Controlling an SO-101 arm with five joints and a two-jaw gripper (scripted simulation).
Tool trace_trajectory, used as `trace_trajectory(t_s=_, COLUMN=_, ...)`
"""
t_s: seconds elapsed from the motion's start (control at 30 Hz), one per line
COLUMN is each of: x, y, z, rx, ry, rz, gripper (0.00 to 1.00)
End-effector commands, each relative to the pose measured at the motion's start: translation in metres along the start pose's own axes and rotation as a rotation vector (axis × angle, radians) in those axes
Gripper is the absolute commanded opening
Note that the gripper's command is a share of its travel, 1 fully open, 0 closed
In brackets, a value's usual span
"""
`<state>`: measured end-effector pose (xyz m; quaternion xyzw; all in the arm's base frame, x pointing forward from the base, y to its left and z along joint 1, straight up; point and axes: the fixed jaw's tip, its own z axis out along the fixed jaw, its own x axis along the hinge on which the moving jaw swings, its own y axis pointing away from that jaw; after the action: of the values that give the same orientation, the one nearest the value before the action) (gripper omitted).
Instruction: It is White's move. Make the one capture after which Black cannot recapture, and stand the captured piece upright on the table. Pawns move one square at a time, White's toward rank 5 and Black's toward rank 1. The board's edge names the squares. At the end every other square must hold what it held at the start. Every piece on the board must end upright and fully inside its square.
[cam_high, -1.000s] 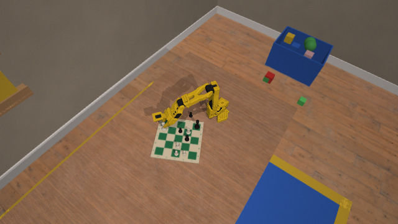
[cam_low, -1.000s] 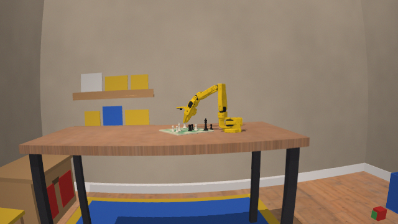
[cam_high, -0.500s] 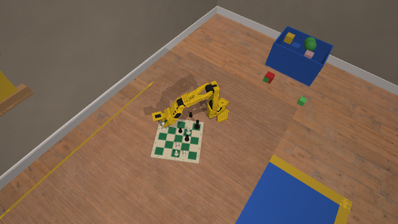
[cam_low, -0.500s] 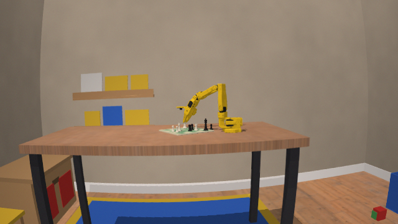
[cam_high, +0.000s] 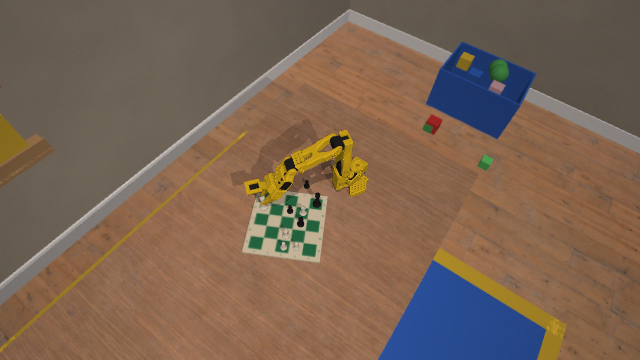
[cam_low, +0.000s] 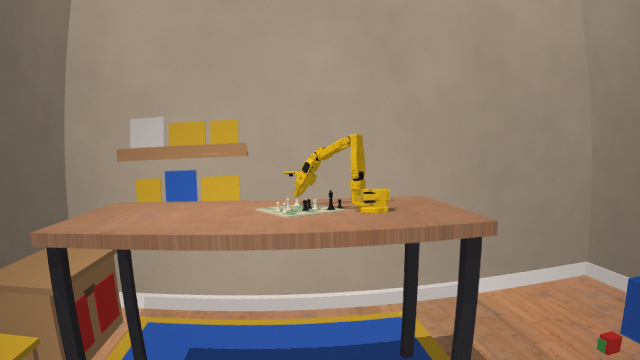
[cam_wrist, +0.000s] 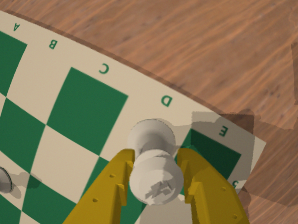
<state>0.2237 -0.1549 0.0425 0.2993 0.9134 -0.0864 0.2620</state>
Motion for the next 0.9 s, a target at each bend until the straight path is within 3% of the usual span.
trace_trajectory(t_s=0.0, x=0.0000, y=-0.0020, z=0.0001, rx=0.003, ry=0.007, rz=0.004, gripper=0.08)
trace_trajectory(t_s=0.4, x=0.0000, y=-0.0020, z=0.0001, rx=0.003, ry=0.007, rz=0.004, gripper=0.01)
trace_trajectory(t_s=0.87, x=0.0000, y=-0.0020, z=0.0001, rx=0.003, ry=0.007, rz=0.004, gripper=0.00)
